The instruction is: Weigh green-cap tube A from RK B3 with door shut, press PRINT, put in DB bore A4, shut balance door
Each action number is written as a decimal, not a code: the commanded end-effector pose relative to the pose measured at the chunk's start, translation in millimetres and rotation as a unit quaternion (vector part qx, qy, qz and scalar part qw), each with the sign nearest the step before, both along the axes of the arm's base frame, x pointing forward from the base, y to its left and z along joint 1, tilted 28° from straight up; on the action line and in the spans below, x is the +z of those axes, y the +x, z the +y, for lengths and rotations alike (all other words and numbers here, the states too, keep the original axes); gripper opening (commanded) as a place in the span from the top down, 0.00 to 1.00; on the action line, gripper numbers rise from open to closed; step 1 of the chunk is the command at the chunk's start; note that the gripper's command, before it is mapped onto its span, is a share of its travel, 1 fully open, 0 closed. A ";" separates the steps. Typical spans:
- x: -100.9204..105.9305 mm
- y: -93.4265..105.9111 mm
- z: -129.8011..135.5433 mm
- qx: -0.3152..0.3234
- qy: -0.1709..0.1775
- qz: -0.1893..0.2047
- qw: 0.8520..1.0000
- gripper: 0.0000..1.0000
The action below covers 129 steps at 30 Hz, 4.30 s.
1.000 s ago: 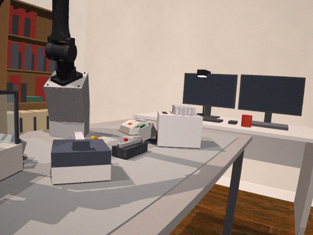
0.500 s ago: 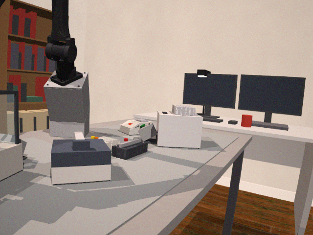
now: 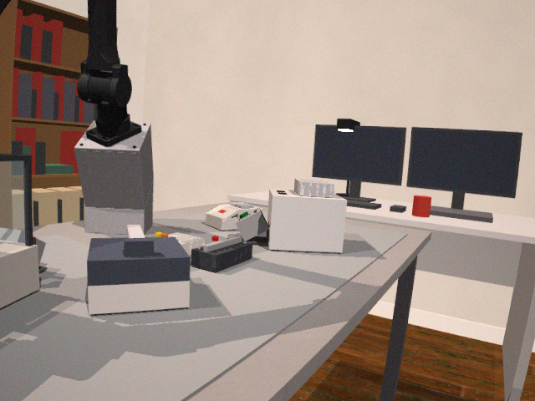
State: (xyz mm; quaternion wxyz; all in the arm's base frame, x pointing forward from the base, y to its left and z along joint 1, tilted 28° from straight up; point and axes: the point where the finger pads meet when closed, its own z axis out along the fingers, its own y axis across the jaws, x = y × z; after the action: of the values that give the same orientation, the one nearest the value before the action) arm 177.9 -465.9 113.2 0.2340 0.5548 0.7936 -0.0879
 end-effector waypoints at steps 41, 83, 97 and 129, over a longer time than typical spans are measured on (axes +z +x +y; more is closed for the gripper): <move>-8.4 8.6 -2.2 0.000 0.005 0.000 1.000 0.91; 7.6 2.9 -5.2 -0.001 -0.008 -0.002 1.000 0.91; 20.9 0.0 0.3 -0.001 -0.011 -0.003 1.000 0.91; 76.1 -16.0 10.7 -0.001 -0.025 -0.006 1.000 0.91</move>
State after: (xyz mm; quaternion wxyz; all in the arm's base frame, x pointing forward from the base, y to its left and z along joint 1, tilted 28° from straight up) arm 165.3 -441.1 154.2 0.2271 0.5571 0.7944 -0.0836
